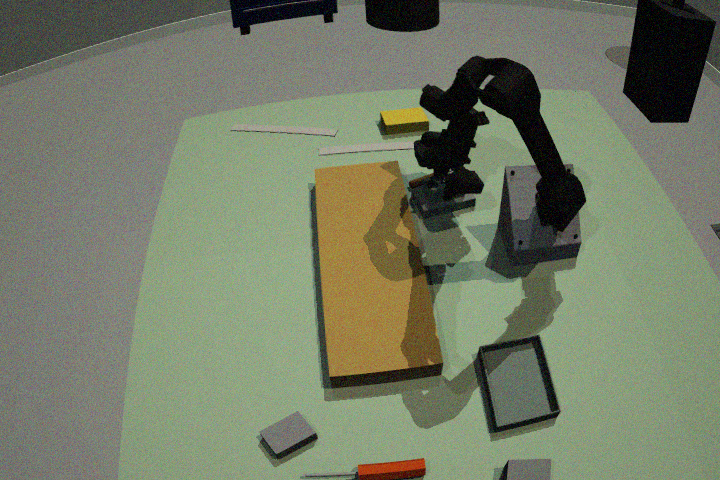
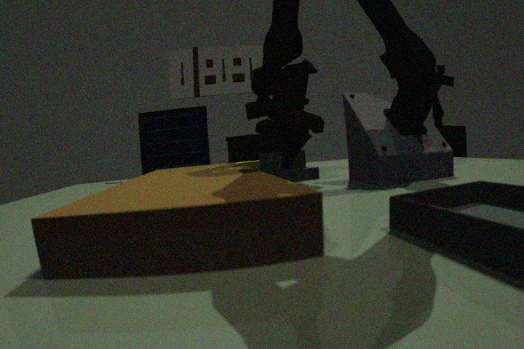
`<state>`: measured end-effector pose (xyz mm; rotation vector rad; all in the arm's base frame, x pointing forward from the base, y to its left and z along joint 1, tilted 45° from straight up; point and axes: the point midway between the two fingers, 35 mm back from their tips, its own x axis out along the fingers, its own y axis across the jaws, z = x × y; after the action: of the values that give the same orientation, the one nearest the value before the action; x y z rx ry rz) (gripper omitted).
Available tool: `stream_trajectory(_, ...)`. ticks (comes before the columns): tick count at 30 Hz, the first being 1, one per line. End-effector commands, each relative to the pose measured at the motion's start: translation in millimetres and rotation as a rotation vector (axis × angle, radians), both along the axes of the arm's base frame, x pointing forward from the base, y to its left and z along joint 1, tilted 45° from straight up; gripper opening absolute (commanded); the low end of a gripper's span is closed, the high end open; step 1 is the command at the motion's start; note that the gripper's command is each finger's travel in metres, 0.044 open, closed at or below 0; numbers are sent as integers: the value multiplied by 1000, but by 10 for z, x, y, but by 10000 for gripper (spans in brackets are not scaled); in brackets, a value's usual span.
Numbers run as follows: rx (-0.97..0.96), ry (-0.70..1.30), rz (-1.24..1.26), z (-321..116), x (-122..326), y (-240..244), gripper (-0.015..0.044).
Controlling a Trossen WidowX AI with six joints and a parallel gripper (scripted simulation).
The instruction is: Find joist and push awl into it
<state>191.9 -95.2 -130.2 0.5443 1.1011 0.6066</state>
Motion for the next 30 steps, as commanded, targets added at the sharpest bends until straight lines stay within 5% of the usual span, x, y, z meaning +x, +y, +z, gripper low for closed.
stream_trajectory(1, 1, -2, -4, 1, 7, -2, 188)
stream_trajectory(4, 1, -2, -4, 1, 7, -2, 168)
stream_trajectory(11, -3, 0, -5, 173, 18, -224, 0)
stream_trajectory(22, -3, 1, -5, 723, -60, -715, 0)
stream_trajectory(30, -5, 16, -18, 714, 68, -810, 0)
